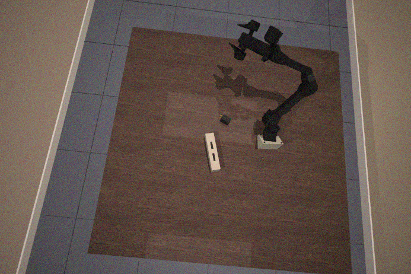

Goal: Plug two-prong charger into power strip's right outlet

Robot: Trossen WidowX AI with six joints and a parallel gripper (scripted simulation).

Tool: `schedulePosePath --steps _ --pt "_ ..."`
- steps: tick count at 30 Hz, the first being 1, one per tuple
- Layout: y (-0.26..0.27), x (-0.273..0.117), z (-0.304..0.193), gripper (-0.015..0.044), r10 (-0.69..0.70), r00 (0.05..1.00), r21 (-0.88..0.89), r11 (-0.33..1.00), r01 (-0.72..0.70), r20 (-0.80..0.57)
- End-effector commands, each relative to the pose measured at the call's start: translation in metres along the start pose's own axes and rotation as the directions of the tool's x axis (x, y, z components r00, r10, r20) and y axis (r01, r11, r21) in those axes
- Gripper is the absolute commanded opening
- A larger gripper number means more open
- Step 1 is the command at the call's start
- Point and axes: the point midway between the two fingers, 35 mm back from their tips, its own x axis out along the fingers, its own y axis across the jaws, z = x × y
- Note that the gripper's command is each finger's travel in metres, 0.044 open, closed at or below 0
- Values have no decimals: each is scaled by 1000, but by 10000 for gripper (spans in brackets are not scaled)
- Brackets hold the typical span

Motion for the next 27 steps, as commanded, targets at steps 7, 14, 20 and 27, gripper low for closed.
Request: schedulePosePath --steps 7,14,20,27 --pt "52 12 22 440 151 988 81 985 -152 19" --pt "88 17 33 440 253 967 143 957 -253 16" --pt "119 18 40 440 339 941 196 923 -333 4" --pt "154 17 45 440 433 901 258 873 -413 -21"
